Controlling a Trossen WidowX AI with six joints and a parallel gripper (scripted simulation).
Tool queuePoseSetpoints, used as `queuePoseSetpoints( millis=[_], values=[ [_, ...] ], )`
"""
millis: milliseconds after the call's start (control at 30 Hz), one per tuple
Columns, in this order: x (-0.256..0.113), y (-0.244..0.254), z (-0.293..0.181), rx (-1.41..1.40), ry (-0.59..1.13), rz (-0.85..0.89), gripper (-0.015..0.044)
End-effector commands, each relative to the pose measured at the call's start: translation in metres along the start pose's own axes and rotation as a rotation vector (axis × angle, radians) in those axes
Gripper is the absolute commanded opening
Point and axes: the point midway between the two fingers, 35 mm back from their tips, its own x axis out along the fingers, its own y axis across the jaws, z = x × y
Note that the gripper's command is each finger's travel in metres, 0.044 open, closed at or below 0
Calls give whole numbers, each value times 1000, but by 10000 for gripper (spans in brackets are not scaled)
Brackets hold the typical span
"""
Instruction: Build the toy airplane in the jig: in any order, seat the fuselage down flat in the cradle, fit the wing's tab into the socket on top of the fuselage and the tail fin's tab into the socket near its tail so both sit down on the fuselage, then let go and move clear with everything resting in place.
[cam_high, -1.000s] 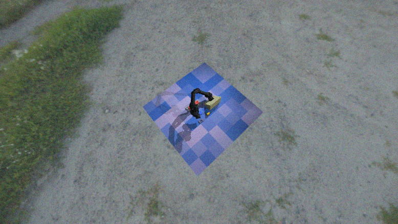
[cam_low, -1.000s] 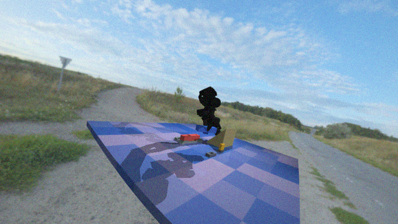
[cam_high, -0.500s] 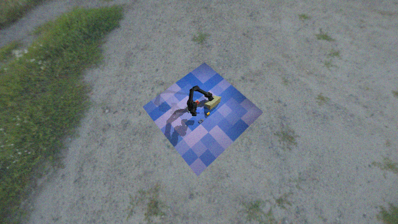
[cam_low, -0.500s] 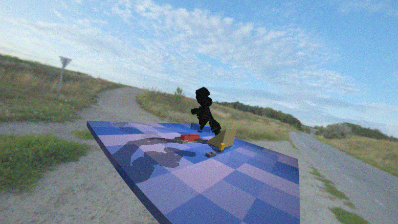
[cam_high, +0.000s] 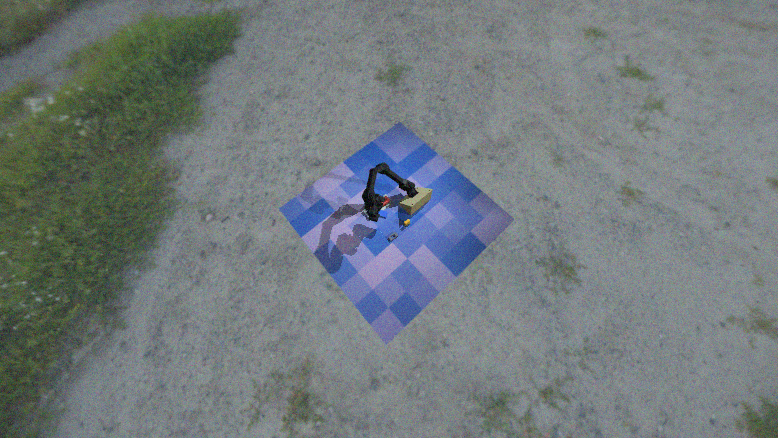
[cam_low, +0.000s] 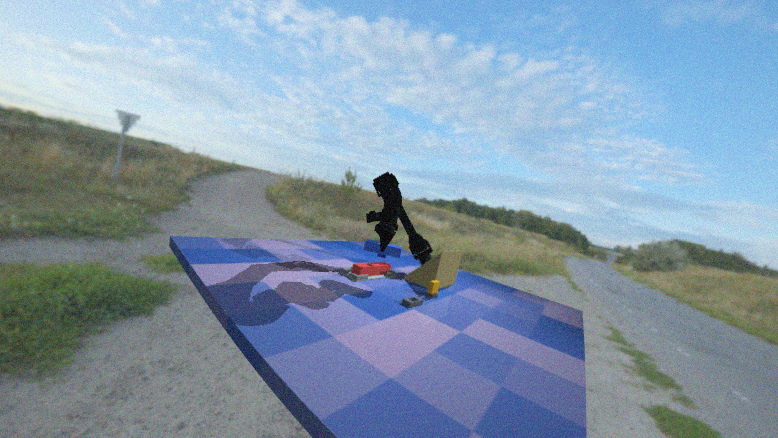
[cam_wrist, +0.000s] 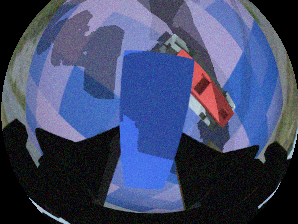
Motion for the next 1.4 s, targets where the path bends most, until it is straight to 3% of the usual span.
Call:
queuePoseSetpoints(
  millis=[0,1000,1233,1367],
  values=[
    [1,-10,9,68,-6,7,0],
    [25,-85,50,579,-26,-4,0],
    [25,-85,50,579,-26,-4,184],
    [25,-85,50,579,-26,-4,195]
  ],
)
